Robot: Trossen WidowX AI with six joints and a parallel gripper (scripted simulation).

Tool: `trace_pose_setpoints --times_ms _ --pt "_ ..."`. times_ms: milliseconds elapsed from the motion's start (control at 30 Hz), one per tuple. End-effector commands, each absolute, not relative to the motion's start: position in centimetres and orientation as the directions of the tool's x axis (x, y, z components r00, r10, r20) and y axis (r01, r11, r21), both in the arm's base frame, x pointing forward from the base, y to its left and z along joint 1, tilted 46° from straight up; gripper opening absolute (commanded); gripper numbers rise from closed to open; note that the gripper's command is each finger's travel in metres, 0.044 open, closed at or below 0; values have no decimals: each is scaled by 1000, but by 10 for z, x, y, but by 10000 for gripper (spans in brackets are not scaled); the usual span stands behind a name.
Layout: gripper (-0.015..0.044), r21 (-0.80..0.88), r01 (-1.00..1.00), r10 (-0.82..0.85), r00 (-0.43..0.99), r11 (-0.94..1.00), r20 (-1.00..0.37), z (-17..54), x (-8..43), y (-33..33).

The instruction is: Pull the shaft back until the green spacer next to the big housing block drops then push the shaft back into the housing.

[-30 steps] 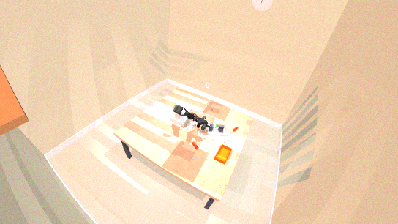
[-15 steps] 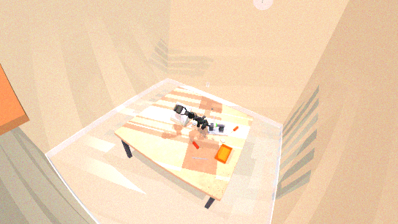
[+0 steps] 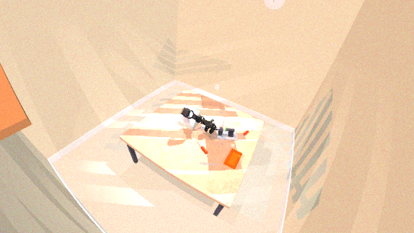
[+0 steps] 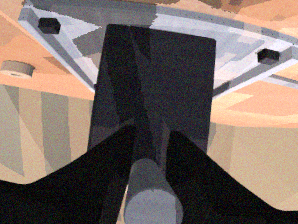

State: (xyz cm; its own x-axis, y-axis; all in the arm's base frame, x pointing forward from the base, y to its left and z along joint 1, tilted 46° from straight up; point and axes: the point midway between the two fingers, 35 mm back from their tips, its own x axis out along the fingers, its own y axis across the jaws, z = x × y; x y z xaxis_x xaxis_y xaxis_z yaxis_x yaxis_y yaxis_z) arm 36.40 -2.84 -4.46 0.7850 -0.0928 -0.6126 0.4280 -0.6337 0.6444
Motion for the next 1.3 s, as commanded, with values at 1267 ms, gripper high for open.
trace_pose_setpoints --times_ms 1267 --pt "0 647 429 -96 784 -631 -613 -42 356 -31"
